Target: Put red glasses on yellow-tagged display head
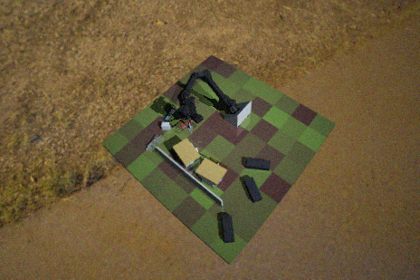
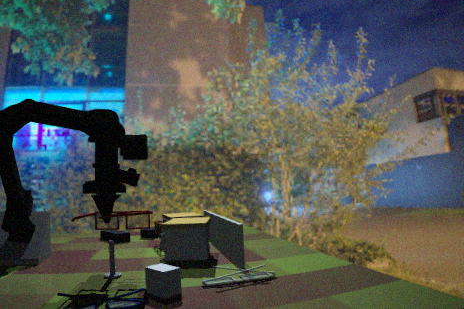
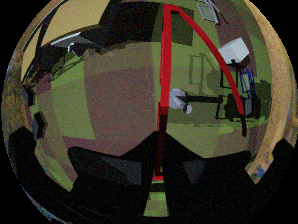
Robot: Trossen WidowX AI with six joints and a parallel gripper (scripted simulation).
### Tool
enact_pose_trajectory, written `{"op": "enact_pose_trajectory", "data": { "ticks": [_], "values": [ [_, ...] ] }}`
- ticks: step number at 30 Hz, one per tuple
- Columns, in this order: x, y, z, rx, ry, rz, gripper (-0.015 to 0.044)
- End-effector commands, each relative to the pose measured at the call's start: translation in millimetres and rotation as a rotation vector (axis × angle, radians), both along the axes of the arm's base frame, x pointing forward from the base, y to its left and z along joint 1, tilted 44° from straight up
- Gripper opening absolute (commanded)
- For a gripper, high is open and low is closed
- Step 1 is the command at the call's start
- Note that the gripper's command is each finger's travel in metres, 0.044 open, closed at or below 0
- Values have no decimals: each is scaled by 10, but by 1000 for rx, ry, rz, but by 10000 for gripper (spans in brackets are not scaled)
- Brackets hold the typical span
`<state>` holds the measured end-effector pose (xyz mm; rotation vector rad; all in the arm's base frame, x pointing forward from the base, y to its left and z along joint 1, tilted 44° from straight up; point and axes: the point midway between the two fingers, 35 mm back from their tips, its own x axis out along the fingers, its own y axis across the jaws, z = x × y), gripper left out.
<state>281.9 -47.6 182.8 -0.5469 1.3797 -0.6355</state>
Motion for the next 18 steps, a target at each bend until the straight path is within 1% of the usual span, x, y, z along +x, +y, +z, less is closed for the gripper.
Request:
{"op": "enact_pose_trajectory", "data": {
  "ticks": [1,6,14,18],
  "values": [
    [-201,-48,10,-6,73,71,0],
    [-389,-94,6,-13,142,141,0],
    [-395,-100,0,-13,145,144,0],
    [-380,-162,-69,-12,144,144,0]
  ]
}}
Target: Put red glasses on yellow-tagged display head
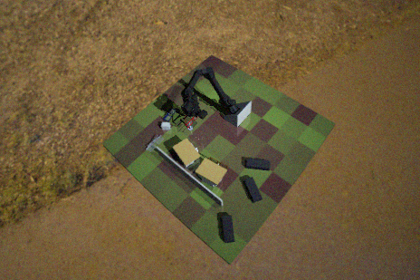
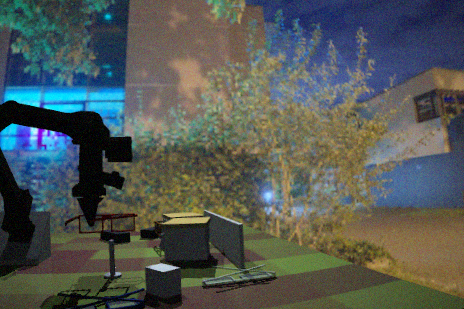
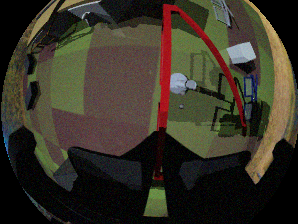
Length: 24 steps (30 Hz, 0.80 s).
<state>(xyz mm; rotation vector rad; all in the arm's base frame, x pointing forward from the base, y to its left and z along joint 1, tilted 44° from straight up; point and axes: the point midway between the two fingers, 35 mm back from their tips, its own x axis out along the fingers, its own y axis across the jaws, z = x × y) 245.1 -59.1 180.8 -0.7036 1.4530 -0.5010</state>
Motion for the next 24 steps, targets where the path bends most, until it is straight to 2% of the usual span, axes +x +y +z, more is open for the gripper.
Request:
{"op": "enact_pose_trajectory", "data": {
  "ticks": [1,12,24],
  "values": [
    [-6,-72,-76,2,6,3,0],
    [15,-394,-392,-2,4,3,0],
    [-37,-366,-435,-2,4,3,0]
  ]
}}
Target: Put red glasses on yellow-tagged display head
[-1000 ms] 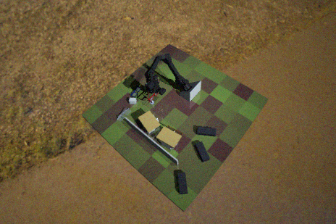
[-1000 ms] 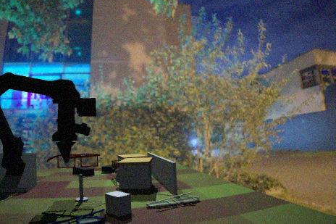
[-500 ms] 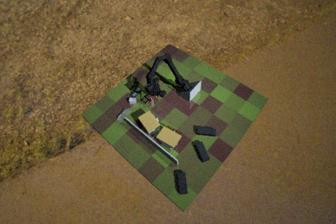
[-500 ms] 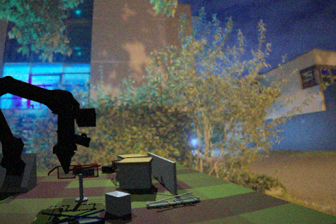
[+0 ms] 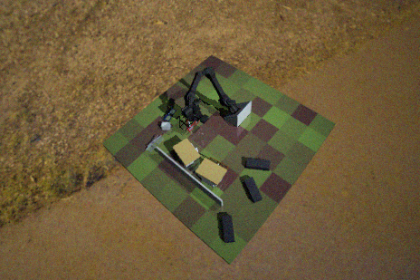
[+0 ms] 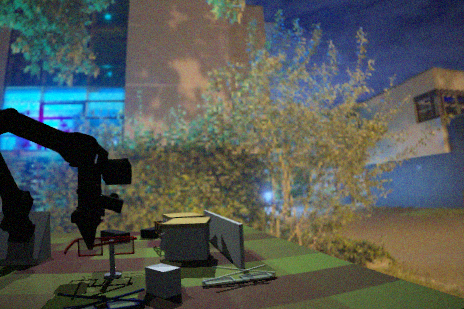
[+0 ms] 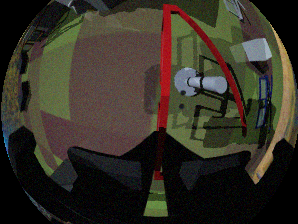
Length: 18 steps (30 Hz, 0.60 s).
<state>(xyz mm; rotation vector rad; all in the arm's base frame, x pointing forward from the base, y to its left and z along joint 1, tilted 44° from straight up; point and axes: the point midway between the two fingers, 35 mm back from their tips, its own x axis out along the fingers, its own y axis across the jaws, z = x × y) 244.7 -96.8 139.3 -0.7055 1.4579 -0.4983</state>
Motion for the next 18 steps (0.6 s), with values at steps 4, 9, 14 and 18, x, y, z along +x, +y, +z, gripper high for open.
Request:
{"op": "enact_pose_trajectory", "data": {
  "ticks": [4,9,14,18],
  "values": [
    [-51,22,-33,-3,-1,2,0],
    [-65,32,-44,-3,-1,2,0],
    [-89,48,-62,-3,-1,2,0],
    [-109,60,-76,-2,0,2,0]
  ]
}}
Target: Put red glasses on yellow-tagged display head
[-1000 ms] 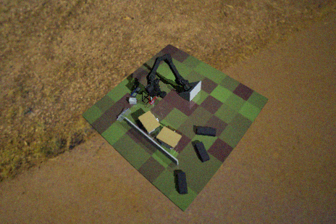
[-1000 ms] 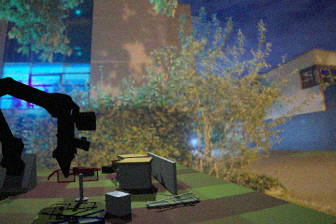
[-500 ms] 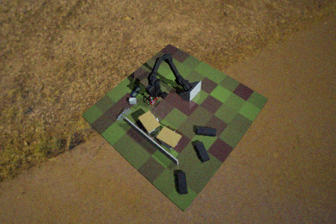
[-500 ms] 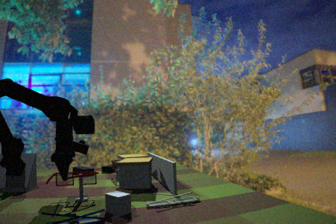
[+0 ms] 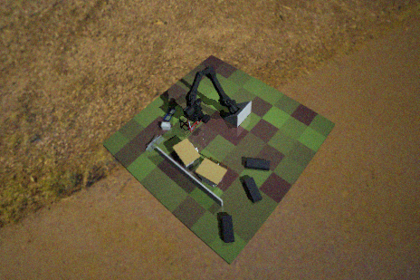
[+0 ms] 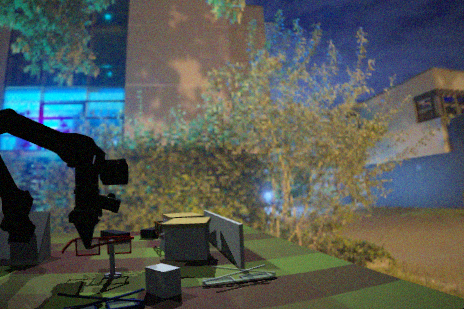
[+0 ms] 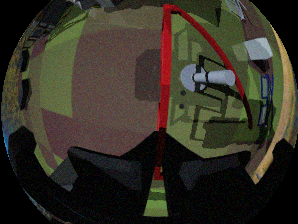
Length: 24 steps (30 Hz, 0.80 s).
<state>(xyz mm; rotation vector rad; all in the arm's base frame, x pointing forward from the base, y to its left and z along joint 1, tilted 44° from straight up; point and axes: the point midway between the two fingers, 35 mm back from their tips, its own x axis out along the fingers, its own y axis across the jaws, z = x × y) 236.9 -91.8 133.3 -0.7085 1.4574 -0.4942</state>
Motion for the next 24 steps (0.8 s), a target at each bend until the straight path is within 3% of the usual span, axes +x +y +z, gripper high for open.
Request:
{"op": "enact_pose_trajectory", "data": {
  "ticks": [1,24],
  "values": [
    [-35,13,-19,-3,-2,-2,0],
    [-159,69,-87,-3,-1,-2,0]
  ]
}}
